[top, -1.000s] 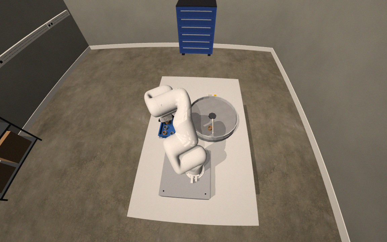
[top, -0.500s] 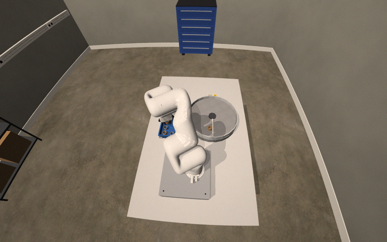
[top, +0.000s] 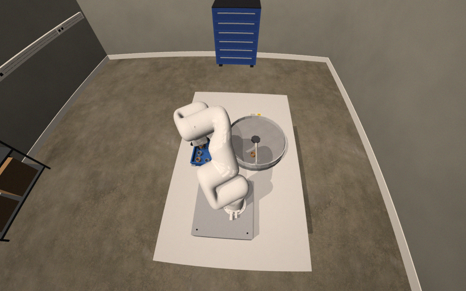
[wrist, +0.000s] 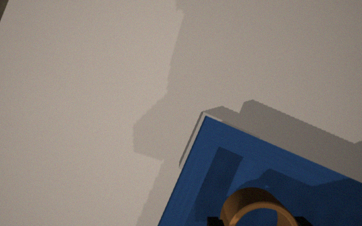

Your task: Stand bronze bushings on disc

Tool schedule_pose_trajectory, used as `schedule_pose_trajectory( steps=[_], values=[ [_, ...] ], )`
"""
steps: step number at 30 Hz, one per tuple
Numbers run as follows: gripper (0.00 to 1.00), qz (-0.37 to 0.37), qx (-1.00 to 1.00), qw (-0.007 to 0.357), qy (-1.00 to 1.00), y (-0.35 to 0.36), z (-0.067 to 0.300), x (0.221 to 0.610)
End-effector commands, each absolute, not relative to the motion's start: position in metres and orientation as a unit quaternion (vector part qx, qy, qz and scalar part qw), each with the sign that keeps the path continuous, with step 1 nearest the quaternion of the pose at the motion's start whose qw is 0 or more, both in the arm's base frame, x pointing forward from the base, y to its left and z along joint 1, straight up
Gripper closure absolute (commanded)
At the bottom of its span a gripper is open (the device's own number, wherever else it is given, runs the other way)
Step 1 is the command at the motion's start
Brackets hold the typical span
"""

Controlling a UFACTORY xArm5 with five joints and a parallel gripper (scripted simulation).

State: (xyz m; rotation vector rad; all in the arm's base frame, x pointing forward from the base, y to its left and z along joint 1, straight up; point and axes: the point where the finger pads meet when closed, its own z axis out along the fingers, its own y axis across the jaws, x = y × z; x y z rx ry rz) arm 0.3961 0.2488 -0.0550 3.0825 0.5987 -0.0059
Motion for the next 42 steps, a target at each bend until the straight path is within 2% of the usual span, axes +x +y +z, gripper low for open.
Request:
schedule_pose_trajectory(
  steps=[1, 9, 21, 42],
  values=[
    [1.00, 0.000, 0.982, 0.000, 0.191, 0.250, -0.036, 0.398],
    [1.00, 0.000, 0.982, 0.000, 0.191, 0.250, 0.002, 0.398],
    [1.00, 0.000, 0.982, 0.000, 0.191, 0.250, 0.038, 0.398],
    [1.00, 0.000, 0.982, 0.000, 0.191, 0.249, 0.042, 0.398]
  ],
)
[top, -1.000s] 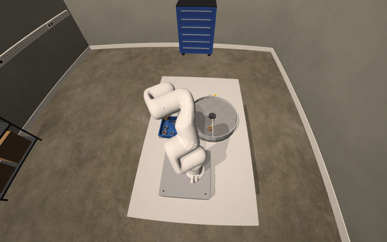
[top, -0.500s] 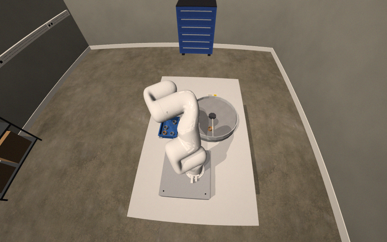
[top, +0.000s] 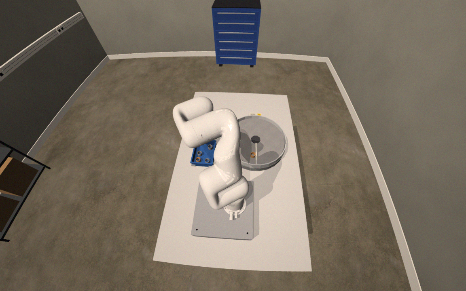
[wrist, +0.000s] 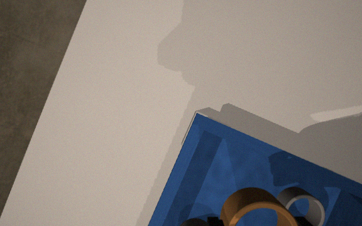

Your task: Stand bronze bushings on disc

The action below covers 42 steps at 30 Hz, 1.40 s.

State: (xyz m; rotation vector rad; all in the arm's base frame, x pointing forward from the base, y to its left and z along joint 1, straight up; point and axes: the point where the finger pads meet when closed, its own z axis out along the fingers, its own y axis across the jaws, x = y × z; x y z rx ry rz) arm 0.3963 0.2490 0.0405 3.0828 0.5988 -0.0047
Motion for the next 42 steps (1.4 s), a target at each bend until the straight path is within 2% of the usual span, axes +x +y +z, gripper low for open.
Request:
schedule_pose_trajectory(
  steps=[1, 9, 32, 42],
  values=[
    [1.00, 0.000, 0.982, 0.000, 0.191, 0.248, 0.042, 0.397],
    [1.00, 0.000, 0.982, 0.000, 0.191, 0.225, 0.042, 0.396],
    [1.00, 0.000, 0.982, 0.000, 0.191, -0.001, 0.042, 0.383],
    [1.00, 0.000, 0.982, 0.000, 0.191, -0.039, 0.042, 0.381]
  ],
)
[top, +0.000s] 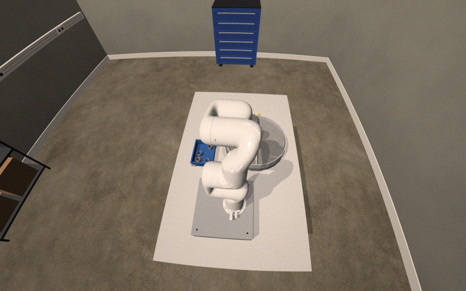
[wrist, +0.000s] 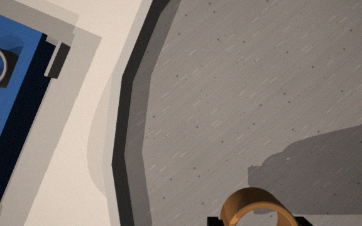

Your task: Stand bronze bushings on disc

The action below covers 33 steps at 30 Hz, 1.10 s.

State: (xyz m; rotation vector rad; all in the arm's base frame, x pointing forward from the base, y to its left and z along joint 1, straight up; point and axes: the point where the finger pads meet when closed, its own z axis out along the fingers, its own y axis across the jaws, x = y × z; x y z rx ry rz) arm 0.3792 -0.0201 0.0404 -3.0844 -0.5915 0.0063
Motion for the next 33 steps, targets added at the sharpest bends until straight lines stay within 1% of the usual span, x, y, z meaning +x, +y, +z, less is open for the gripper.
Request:
schedule_pose_trajectory(
  steps=[1, 17, 24, 33],
  values=[
    [1.00, 0.000, -0.982, 0.000, -0.191, -0.041, 0.042, 0.381],
    [1.00, 0.000, -0.982, 0.000, -0.191, -0.043, 0.042, 0.381],
    [1.00, 0.000, -0.982, 0.000, -0.191, -0.044, 0.017, 0.381],
    [1.00, 0.000, -0.982, 0.000, -0.191, -0.044, 0.016, 0.381]
  ],
)
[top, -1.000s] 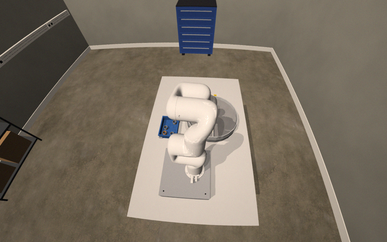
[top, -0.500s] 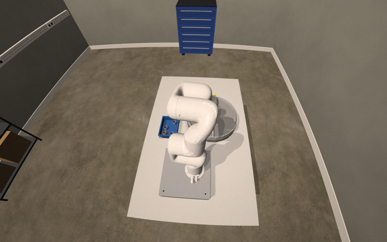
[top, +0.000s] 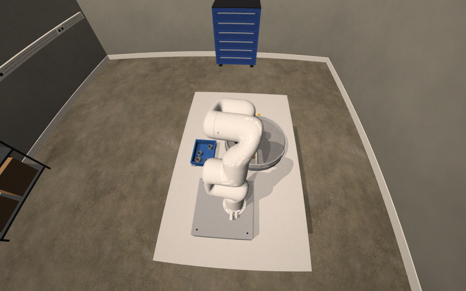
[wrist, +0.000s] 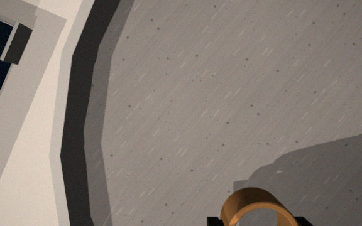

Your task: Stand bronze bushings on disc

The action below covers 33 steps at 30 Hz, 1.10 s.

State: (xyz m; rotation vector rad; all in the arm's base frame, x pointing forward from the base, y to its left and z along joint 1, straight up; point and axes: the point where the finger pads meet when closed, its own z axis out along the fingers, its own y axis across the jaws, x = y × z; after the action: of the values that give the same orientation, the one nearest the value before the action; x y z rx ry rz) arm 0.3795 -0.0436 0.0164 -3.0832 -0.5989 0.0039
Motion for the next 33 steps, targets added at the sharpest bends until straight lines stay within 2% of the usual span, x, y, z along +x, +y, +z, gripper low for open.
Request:
schedule_pose_trajectory(
  steps=[1, 33],
  values=[
    [1.00, 0.000, -0.982, 0.000, -0.191, -0.044, 0.016, 0.381],
    [1.00, 0.000, -0.982, 0.000, -0.191, -0.044, -0.009, 0.381]
  ],
)
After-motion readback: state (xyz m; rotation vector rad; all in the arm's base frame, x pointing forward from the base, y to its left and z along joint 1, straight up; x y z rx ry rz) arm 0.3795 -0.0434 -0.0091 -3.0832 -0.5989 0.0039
